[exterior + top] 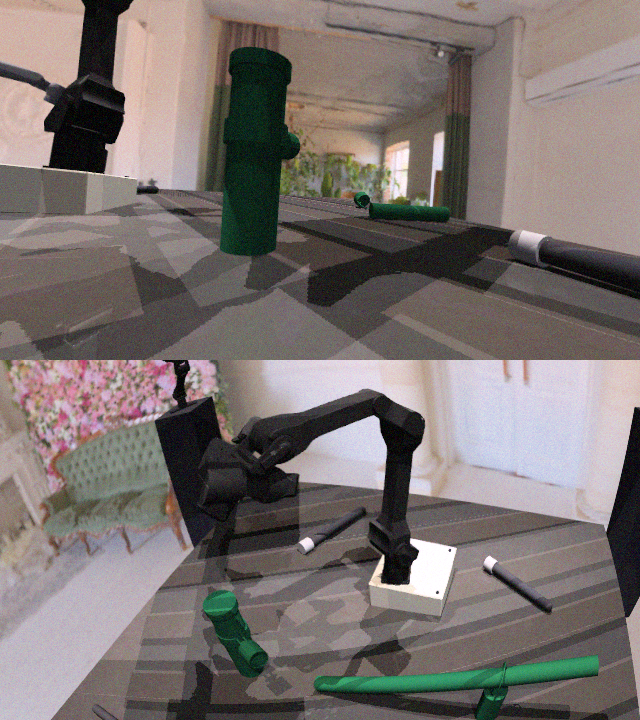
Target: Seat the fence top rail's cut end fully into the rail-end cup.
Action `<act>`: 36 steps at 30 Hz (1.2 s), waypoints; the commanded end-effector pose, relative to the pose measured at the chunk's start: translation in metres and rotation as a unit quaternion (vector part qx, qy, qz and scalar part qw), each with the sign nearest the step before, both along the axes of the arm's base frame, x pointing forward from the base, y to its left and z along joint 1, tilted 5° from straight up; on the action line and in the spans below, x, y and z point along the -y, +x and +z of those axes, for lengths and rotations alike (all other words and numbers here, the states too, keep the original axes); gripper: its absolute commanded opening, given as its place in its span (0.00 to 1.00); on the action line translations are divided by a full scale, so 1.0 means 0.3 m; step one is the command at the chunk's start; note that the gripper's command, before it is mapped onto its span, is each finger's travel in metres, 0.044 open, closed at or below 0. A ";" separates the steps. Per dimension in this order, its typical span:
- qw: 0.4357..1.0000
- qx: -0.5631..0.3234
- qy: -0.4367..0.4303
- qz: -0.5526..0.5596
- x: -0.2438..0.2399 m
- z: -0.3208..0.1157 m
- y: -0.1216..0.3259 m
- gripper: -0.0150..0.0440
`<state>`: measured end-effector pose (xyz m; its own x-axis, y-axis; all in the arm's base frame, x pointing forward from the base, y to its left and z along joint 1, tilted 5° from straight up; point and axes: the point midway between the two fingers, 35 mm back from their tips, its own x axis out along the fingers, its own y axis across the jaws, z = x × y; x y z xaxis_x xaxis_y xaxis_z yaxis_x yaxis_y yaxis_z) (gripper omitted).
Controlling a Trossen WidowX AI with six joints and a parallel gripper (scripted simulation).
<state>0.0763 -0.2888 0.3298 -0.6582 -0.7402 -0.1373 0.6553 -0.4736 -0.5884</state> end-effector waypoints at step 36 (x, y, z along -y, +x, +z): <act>0.533 0.134 0.471 0.690 -0.809 -0.355 0.638 1.00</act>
<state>0.2675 -0.0512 0.2243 0.5566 -0.0374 -0.8299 0.1433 0.9883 0.0516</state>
